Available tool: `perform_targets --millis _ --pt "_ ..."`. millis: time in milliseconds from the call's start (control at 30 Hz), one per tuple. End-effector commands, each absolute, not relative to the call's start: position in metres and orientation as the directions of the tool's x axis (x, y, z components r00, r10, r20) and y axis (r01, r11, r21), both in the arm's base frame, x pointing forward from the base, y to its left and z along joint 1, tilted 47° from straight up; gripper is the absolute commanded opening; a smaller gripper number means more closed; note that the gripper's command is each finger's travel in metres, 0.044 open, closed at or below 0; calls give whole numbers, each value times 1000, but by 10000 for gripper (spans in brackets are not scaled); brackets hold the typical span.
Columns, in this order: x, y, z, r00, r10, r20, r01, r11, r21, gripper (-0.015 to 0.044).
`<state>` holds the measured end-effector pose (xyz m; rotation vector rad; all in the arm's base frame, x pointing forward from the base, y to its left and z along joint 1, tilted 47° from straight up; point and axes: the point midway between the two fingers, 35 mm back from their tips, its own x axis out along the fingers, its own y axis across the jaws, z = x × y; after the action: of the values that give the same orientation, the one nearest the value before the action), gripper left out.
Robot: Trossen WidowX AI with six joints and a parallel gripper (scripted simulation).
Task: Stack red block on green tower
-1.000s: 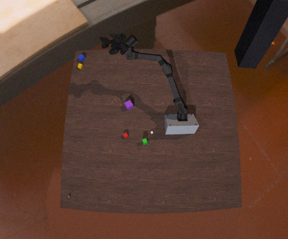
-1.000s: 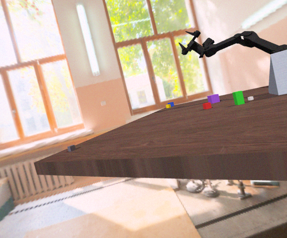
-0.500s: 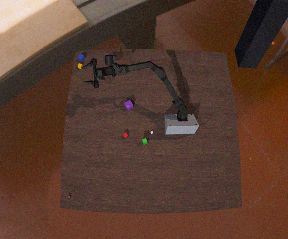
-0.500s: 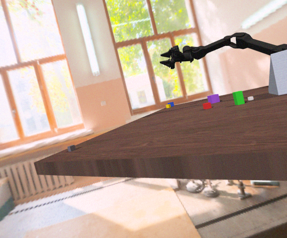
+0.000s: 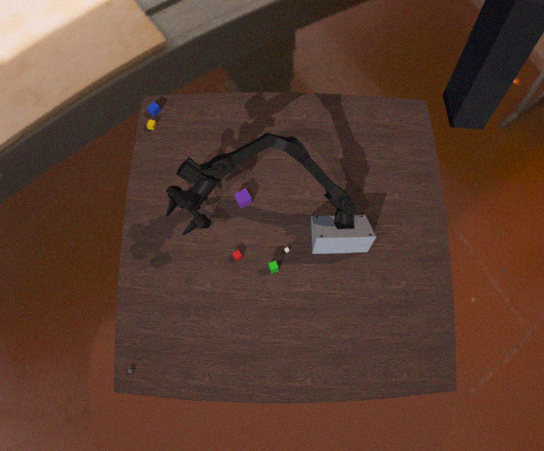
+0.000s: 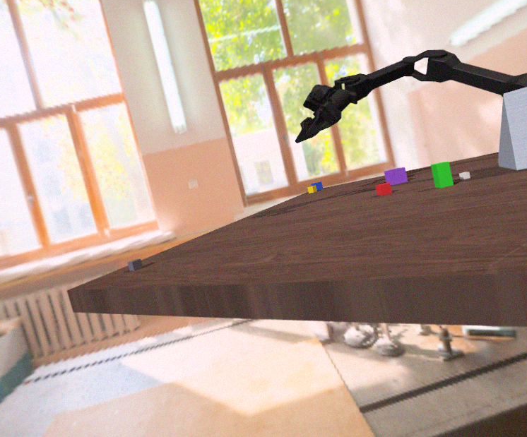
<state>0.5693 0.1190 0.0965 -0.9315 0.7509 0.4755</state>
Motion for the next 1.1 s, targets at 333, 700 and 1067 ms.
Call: perform_targets --millis 333,700,1067 --pt "423 94 -26 92 -572 -815 -561 647 -517 440" --pt "394 86 -29 31 -717 -697 -552 569 -610 440" --pt "394 58 -60 31 -718 -696 -552 568 -611 440"
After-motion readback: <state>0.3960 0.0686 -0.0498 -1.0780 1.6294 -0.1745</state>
